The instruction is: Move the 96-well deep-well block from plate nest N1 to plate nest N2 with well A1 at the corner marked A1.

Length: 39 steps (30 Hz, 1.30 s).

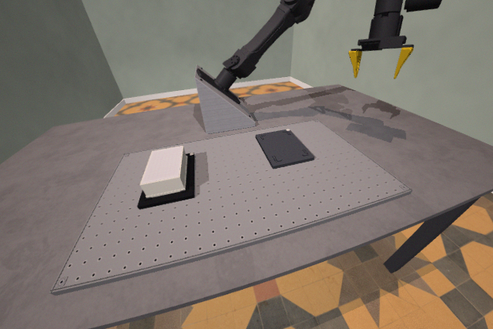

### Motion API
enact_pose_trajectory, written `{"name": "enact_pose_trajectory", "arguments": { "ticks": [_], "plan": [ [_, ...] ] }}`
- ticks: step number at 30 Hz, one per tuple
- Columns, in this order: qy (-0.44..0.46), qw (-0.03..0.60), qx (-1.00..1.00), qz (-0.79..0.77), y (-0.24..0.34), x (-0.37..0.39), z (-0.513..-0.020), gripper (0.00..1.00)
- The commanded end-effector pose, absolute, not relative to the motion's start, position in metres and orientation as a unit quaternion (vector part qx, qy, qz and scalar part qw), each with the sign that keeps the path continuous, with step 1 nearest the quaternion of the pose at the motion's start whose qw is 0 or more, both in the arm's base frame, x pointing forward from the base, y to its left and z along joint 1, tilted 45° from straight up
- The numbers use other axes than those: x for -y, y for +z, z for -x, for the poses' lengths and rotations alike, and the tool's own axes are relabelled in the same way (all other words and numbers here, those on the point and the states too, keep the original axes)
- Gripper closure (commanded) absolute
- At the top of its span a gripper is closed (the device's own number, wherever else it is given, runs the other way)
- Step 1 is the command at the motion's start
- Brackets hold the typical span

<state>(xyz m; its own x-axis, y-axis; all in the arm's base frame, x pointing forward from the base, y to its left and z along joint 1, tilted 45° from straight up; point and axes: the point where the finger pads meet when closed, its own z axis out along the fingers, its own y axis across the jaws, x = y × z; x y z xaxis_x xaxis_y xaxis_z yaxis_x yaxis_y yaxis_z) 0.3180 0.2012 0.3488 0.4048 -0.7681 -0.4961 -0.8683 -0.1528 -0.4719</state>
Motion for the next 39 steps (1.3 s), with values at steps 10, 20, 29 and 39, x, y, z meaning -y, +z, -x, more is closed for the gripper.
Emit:
{"name": "enact_pose_trajectory", "arguments": {
  "ticks": [10, 20, 29, 39],
  "plan": [
    [0.066, 0.366, -0.540, 0.755, 0.352, -0.199, -0.318, 0.00],
    [0.076, 0.351, -0.580, 0.731, 0.344, -0.193, -0.328, 0.00],
    [0.090, 0.330, -0.628, 0.699, 0.316, -0.172, -0.357, 0.00],
    [0.102, 0.313, -0.663, 0.673, 0.290, -0.151, -0.380, 0.00]
  ]
}}
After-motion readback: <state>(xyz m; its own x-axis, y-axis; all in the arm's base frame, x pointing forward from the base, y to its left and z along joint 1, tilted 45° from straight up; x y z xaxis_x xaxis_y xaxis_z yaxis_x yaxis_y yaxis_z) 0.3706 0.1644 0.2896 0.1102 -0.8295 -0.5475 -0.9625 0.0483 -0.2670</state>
